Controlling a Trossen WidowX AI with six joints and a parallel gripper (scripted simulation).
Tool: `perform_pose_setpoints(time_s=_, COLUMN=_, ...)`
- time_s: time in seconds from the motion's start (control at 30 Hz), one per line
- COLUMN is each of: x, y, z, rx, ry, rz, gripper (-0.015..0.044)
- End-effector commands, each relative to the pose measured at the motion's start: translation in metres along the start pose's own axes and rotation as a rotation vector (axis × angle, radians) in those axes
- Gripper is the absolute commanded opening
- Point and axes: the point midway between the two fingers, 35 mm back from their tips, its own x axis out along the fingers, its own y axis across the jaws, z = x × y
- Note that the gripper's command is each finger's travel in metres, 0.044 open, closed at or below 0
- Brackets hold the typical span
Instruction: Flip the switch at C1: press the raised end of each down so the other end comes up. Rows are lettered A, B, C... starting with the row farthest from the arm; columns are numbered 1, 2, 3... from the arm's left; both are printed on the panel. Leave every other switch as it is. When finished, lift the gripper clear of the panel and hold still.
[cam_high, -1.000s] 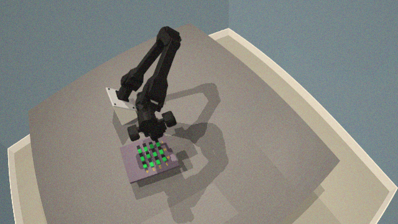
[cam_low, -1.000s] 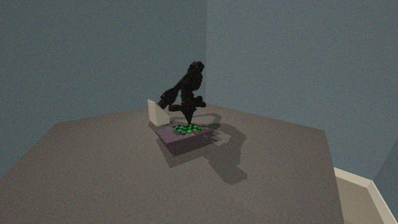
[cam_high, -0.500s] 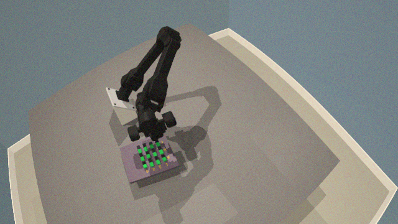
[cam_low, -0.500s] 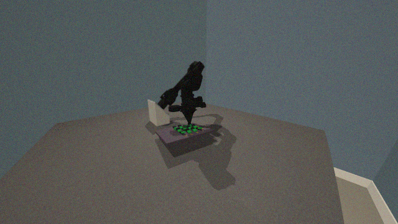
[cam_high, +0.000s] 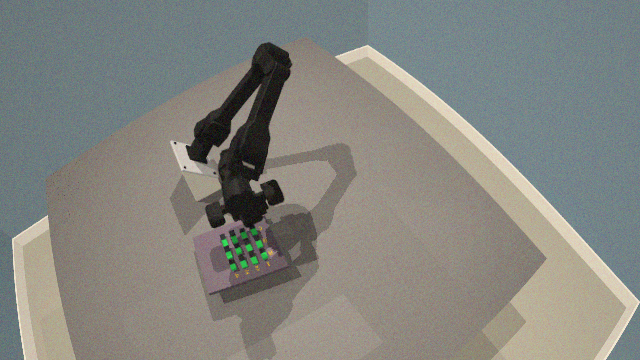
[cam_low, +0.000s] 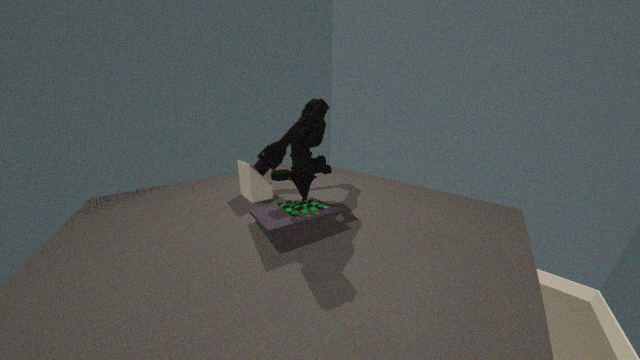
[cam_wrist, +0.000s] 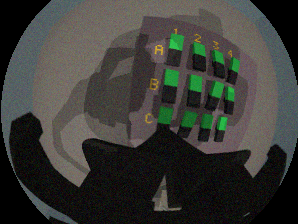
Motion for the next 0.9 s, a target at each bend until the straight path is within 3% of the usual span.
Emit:
perform_pose_setpoints(time_s=0.0, x=0.001, y=0.0, z=-0.001, rx=0.005, ry=0.001, rz=0.005, gripper=0.0)
perform_pose_setpoints(time_s=0.13, x=-0.007, y=-0.001, z=0.001, rx=0.001, ry=0.003, rz=-0.002, gripper=0.0)
perform_pose_setpoints(time_s=0.3, x=-0.062, y=-0.001, z=0.002, rx=0.005, ry=0.027, rz=0.002, gripper=0.0)
perform_pose_setpoints(time_s=0.47, x=-0.065, y=-0.004, z=0.008, rx=0.005, ry=0.028, rz=0.002, gripper=0.0)
perform_pose_setpoints(time_s=0.67, x=-0.07, y=-0.04, z=0.05, rx=0.003, ry=0.026, rz=0.001, gripper=0.0)
perform_pose_setpoints(time_s=0.87, x=-0.07, y=-0.041, z=0.051, rx=0.003, ry=0.026, rz=0.001, gripper=0.0)
